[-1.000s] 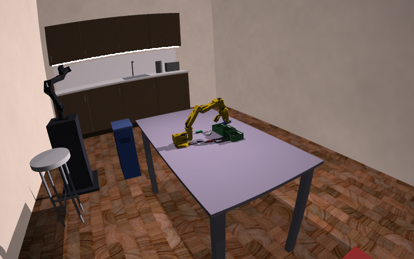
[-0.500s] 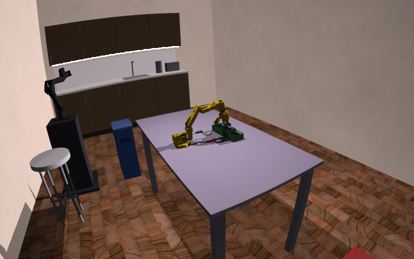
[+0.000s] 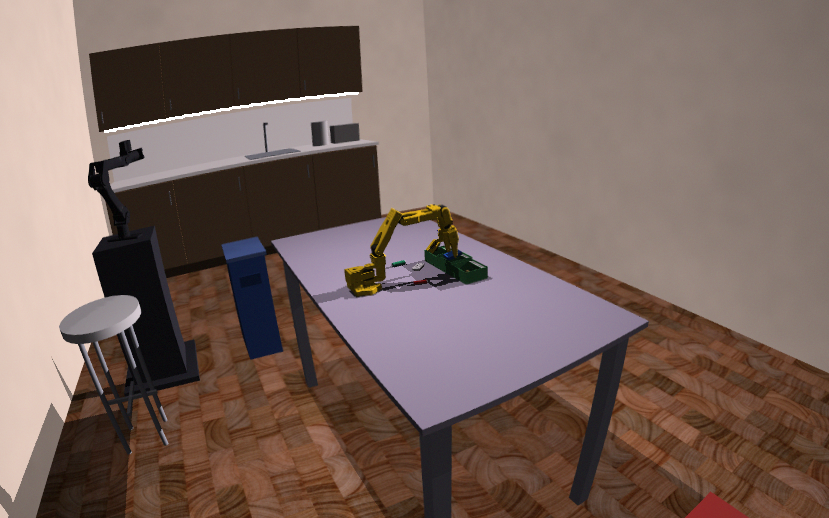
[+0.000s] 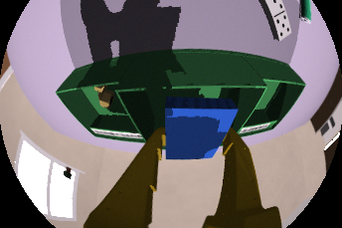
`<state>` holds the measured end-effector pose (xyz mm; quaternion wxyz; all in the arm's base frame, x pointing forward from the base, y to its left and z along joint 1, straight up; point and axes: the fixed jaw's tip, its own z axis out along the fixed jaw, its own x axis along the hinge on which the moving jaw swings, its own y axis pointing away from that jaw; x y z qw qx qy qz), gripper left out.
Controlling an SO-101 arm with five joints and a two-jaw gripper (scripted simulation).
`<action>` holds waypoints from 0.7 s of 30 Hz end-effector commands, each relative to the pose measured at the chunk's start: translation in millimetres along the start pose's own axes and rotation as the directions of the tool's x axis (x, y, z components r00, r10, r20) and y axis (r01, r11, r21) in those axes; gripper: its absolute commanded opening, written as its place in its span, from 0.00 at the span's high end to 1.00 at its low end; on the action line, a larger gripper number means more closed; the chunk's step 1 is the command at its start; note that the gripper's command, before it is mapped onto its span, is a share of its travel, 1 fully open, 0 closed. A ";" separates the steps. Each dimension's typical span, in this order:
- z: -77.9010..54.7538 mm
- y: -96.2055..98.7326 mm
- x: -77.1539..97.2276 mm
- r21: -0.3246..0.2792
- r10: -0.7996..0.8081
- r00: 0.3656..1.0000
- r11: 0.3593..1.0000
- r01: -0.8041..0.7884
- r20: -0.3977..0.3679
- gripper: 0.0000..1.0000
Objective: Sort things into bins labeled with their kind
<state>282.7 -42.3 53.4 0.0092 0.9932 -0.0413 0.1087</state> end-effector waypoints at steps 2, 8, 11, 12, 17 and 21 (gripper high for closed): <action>-16.1 -3.0 10.1 0.000 -0.017 0.997 1.000 0.017 -0.081 1.00; -12.1 -3.0 9.8 0.000 -0.017 0.997 1.000 0.017 -0.081 1.00; -8.1 -3.0 9.3 0.000 -0.017 0.997 1.000 0.017 -0.081 1.00; -6.6 -3.0 9.1 0.000 -0.017 0.997 1.000 0.017 -0.081 1.00; -1.9 -3.1 8.4 0.000 -0.017 0.997 1.000 0.017 -0.081 1.00; 3.9 -3.1 7.2 0.000 -0.017 0.997 1.000 0.017 -0.081 1.00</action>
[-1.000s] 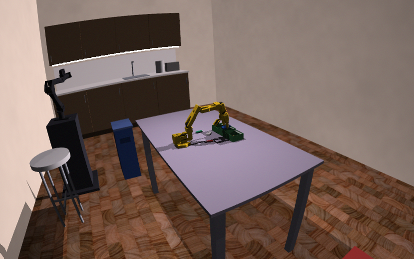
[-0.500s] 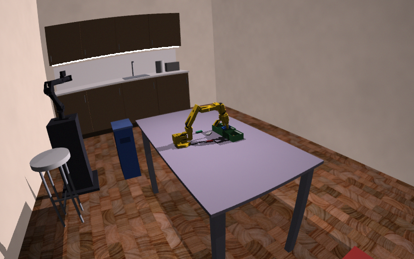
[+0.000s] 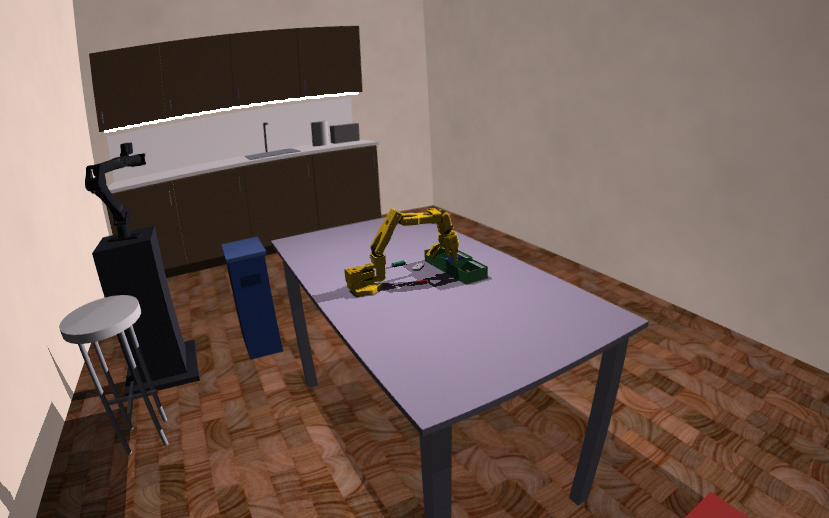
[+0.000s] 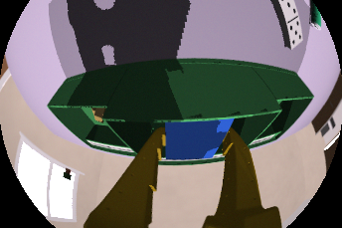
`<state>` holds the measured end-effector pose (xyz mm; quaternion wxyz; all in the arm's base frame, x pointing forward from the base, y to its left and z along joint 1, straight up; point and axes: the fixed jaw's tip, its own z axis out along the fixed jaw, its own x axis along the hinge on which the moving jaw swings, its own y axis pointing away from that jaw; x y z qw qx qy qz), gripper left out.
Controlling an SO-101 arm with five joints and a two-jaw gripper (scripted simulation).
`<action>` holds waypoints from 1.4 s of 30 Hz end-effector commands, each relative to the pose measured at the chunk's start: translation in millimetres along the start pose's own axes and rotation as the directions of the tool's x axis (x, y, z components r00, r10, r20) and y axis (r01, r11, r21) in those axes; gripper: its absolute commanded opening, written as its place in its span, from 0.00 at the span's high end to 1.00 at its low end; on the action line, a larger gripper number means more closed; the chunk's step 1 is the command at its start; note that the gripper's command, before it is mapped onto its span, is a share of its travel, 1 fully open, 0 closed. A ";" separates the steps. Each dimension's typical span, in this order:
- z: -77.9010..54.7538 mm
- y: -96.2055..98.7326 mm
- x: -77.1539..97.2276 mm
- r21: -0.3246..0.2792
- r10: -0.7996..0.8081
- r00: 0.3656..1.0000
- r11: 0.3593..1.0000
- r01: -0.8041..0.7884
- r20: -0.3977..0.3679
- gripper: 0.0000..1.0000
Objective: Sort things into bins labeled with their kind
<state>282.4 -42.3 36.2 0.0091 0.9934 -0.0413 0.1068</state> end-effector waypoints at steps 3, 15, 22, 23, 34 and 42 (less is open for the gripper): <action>-9.8 -3.0 10.5 0.000 -0.017 0.996 1.000 0.017 -0.085 1.00; -14.3 -2.9 12.2 -0.002 -0.017 0.993 1.000 0.017 -0.119 1.00; -14.3 -2.9 12.2 -0.002 -0.017 0.993 1.000 0.017 -0.119 1.00; -14.3 -2.9 12.2 -0.002 -0.017 0.993 1.000 0.017 -0.119 1.00; -13.0 -2.9 12.0 -0.002 -0.017 0.993 1.000 0.017 -0.119 1.00; -8.5 -3.0 11.3 -0.002 -0.017 0.993 1.000 0.017 -0.119 1.00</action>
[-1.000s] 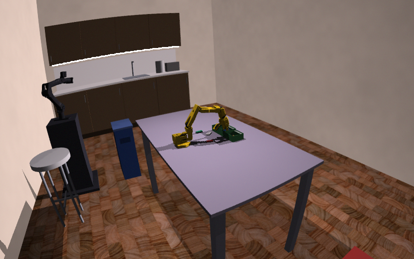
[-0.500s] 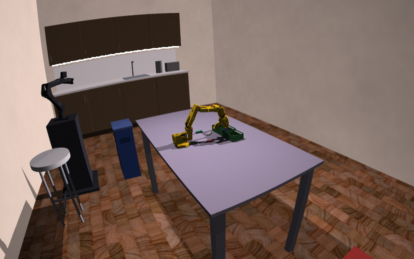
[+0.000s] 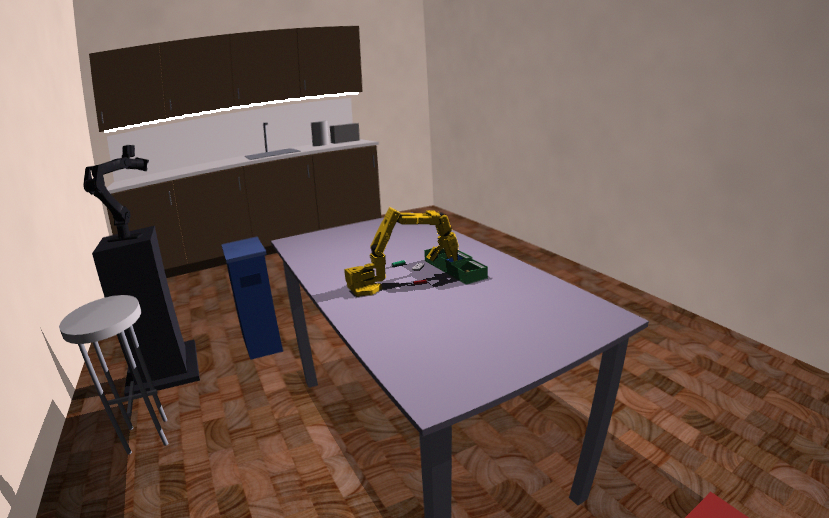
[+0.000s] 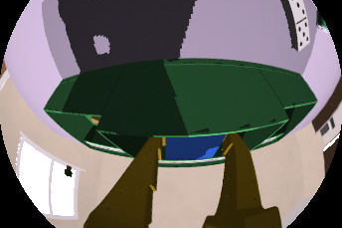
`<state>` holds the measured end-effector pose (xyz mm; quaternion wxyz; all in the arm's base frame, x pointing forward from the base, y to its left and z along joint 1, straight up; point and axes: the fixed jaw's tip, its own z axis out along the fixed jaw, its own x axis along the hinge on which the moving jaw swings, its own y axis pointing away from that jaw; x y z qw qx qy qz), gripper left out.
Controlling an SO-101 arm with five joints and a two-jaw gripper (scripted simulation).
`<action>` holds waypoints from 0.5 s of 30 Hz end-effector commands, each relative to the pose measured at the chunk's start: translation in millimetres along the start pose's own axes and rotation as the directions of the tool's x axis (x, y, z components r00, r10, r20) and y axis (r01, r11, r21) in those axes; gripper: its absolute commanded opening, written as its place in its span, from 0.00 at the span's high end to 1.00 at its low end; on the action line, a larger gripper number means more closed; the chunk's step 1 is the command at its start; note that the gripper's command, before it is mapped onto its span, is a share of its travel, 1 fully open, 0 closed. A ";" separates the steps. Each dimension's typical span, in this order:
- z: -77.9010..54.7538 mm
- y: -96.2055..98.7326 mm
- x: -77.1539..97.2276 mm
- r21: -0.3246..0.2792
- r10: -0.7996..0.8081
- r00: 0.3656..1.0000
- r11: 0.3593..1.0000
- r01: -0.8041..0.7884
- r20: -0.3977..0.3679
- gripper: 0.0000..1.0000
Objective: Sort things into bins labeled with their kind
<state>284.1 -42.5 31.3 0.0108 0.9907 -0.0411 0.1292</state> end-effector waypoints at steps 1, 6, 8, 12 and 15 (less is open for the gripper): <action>-13.0 -3.0 11.3 0.001 -0.017 0.997 1.000 0.017 -0.074 1.00; -12.9 -3.0 11.3 0.001 -0.017 0.997 1.000 0.017 -0.074 1.00; -12.3 -3.0 11.1 0.001 -0.017 0.997 1.000 0.017 -0.074 1.00; -9.7 -3.0 10.6 0.001 -0.017 0.997 1.000 0.017 -0.074 1.00; -7.8 -3.0 10.3 0.001 -0.017 0.997 1.000 0.017 -0.074 1.00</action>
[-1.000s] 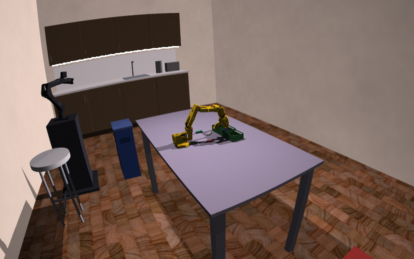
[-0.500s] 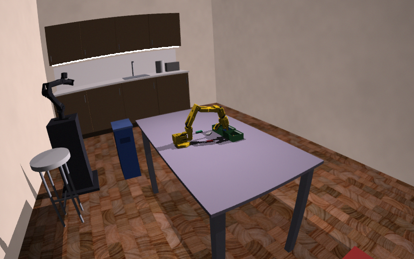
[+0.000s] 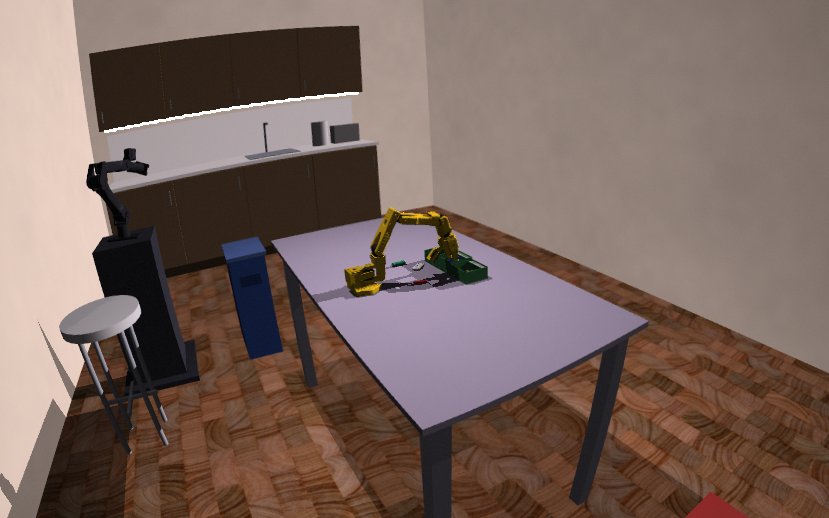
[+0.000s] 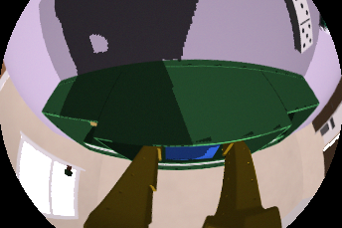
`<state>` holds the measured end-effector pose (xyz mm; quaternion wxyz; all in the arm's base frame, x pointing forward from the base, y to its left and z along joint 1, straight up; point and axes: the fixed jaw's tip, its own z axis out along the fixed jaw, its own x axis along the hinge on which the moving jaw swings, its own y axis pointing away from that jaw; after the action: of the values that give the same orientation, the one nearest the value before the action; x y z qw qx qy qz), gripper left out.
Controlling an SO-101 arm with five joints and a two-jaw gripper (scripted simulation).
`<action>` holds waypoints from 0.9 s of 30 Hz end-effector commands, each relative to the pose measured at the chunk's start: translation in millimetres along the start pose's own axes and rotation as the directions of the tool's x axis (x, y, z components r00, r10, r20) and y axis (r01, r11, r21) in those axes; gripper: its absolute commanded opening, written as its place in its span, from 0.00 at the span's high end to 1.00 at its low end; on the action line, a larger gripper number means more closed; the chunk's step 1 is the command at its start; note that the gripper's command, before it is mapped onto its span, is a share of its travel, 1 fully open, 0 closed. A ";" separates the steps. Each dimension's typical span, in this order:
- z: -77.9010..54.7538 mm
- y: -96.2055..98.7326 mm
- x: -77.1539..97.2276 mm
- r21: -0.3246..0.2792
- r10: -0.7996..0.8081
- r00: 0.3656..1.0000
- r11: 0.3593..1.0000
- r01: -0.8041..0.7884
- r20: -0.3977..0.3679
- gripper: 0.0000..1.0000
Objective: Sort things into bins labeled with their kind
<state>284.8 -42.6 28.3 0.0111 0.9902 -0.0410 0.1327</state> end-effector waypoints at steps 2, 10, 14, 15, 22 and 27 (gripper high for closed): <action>-10.2 -3.0 10.4 0.001 -0.017 0.998 1.000 0.017 -0.067 1.00; -10.1 -3.0 10.3 0.001 -0.017 0.998 1.000 0.017 -0.067 0.99; -10.1 -3.0 10.3 0.001 -0.017 0.998 1.000 0.017 -0.067 0.96; -10.1 -3.0 10.3 0.001 -0.017 0.998 1.000 0.017 -0.067 0.95; -10.1 -3.0 10.3 0.001 -0.017 0.998 1.000 0.017 -0.067 0.84; -10.1 -3.0 10.3 0.001 -0.017 0.998 1.000 0.017 -0.067 0.76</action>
<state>285.7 -42.7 27.6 0.0114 0.9897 -0.0410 0.1364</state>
